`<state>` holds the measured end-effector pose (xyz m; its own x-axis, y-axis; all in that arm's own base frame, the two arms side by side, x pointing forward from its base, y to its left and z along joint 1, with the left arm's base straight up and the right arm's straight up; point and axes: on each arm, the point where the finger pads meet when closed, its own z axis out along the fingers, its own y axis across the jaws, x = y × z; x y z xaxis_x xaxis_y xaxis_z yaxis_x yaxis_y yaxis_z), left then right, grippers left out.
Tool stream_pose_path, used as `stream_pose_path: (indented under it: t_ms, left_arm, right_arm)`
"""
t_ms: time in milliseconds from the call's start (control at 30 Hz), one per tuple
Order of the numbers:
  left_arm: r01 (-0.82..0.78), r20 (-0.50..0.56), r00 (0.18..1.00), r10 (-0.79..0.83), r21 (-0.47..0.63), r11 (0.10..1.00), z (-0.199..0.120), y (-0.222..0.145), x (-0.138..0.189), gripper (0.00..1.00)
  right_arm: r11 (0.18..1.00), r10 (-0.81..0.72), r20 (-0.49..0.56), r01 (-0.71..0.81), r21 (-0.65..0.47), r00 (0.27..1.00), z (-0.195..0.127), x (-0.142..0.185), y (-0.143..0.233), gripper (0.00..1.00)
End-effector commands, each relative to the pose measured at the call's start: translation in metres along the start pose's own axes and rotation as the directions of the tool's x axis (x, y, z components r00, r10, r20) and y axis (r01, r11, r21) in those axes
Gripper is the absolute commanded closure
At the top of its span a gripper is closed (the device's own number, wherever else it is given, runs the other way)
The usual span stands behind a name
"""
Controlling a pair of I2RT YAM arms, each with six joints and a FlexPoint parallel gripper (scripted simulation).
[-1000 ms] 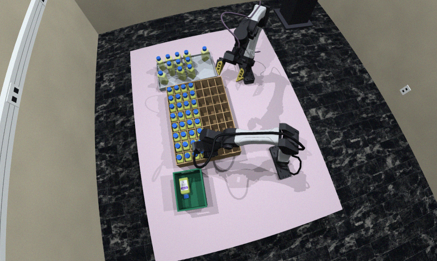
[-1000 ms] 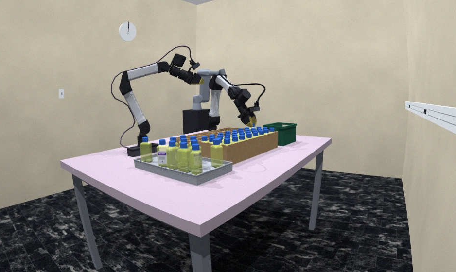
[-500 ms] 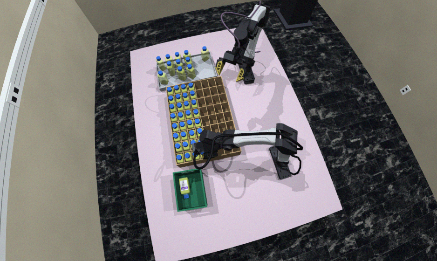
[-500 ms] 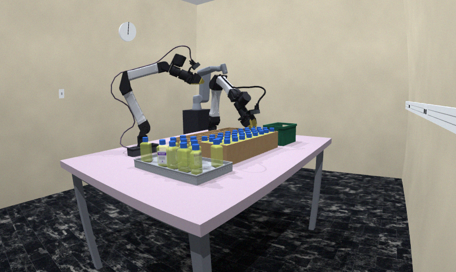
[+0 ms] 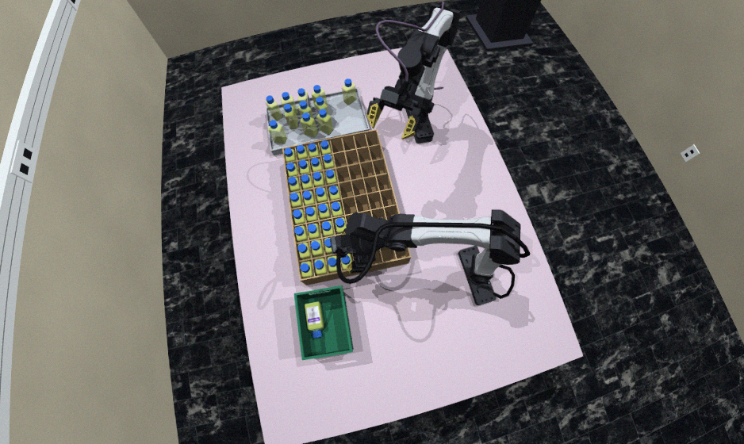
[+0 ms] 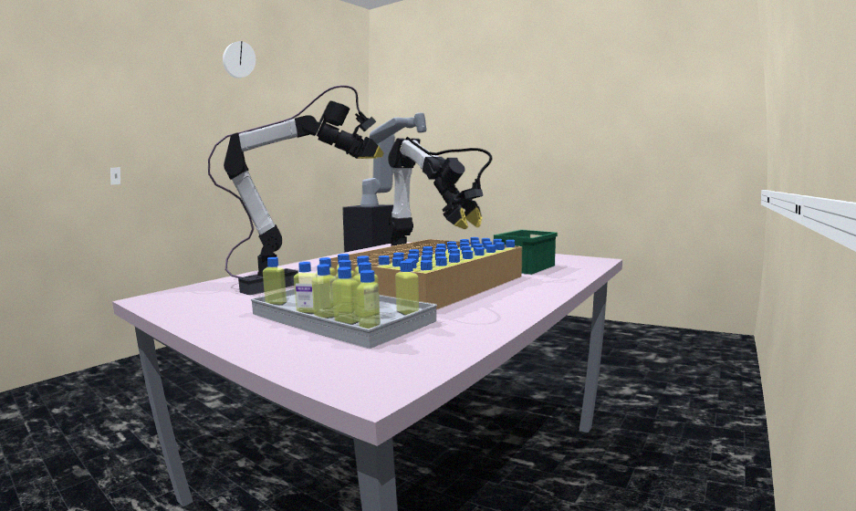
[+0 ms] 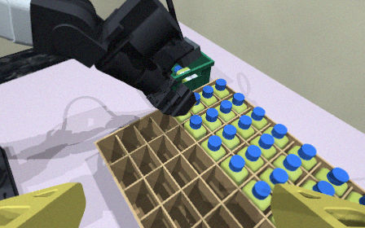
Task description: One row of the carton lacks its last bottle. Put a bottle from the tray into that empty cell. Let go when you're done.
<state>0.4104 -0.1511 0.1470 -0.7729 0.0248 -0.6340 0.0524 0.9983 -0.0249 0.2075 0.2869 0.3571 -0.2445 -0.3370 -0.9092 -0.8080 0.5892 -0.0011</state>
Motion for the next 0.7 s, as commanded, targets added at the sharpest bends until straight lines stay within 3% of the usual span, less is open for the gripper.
stream_pose_path:
  t_ms: [0, 300, 667]
  left_arm:
    - [-0.004, 0.013, 1.000, 0.004, 0.014, 1.000, -0.034, -0.001, -0.011, 0.22]
    - [-0.192, -0.196, 0.957, 0.214, 0.126, 0.973, -0.041, 0.004, 0.012, 0.22]
    - [-0.243, -0.230, 0.932, 0.279, 0.174, 0.954, -0.048, 0.012, -0.004, 0.22]
  right_arm:
    - [1.000, 0.000, 0.022, 0.000, 0.006, 1.000, -0.004, -0.006, -0.002, 0.11]
    - [1.000, 0.000, 0.022, 0.000, 0.006, 1.000, -0.004, -0.006, -0.002, 0.11]
    - [1.000, 0.000, 0.022, 0.000, 0.006, 1.000, -0.004, -0.006, -0.002, 0.11]
